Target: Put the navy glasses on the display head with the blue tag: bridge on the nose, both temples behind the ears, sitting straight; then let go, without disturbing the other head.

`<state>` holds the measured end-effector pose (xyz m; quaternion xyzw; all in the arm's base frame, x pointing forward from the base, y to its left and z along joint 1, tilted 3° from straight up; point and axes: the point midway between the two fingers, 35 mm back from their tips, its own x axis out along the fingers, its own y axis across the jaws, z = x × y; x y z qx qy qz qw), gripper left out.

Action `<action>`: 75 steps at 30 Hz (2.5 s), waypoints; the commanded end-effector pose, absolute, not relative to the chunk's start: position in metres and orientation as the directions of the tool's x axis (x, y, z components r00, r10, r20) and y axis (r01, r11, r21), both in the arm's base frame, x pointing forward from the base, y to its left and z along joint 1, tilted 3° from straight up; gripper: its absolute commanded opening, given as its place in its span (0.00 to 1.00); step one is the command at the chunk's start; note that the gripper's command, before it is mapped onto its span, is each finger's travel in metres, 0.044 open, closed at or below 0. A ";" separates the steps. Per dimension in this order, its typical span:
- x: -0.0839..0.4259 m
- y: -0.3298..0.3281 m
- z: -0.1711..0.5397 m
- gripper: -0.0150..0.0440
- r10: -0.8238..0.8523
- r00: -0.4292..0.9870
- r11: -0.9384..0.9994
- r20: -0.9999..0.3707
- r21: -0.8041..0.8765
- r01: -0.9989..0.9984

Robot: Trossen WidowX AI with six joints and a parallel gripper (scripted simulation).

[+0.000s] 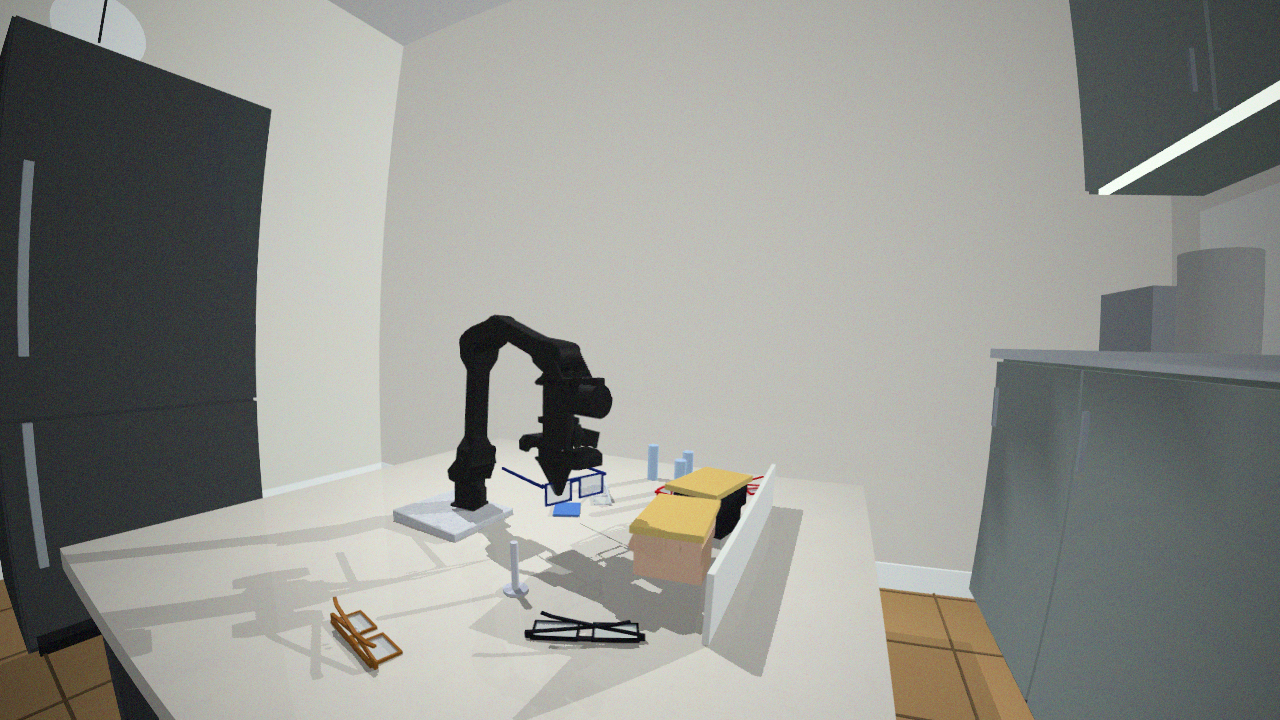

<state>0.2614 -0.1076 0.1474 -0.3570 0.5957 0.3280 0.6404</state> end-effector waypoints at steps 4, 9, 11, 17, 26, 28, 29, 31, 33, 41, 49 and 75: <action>0.262 -0.108 0.140 0.25 -0.006 0.070 0.534 -0.998 -0.062 -0.843; 0.263 -0.108 0.136 0.25 -0.006 0.070 0.534 -0.998 -0.062 -0.843; 0.263 -0.108 0.134 0.25 -0.006 0.070 0.534 -0.998 -0.062 -0.843; 0.264 -0.109 0.129 0.25 -0.006 0.070 0.534 -0.998 -0.062 -0.843; 0.265 -0.109 0.122 0.25 -0.006 0.070 0.534 -0.998 -0.062 -0.843; 0.265 -0.109 0.120 0.25 -0.006 0.070 0.534 -0.998 -0.062 -0.843; 0.265 -0.109 0.120 0.25 -0.006 0.070 0.534 -0.998 -0.062 -0.843; 0.265 -0.109 0.118 0.25 -0.006 0.070 0.534 -0.998 -0.062 -0.843; 0.266 -0.109 0.116 0.25 -0.006 0.070 0.534 -0.998 -0.062 -0.843; 0.266 -0.109 0.110 0.25 -0.006 0.070 0.534 -0.998 -0.062 -0.843; 0.267 -0.109 0.103 0.25 -0.006 0.070 0.534 -0.998 -0.062 -0.843; 0.267 -0.109 0.082 0.25 -0.005 0.070 0.534 -0.998 -0.062 -0.843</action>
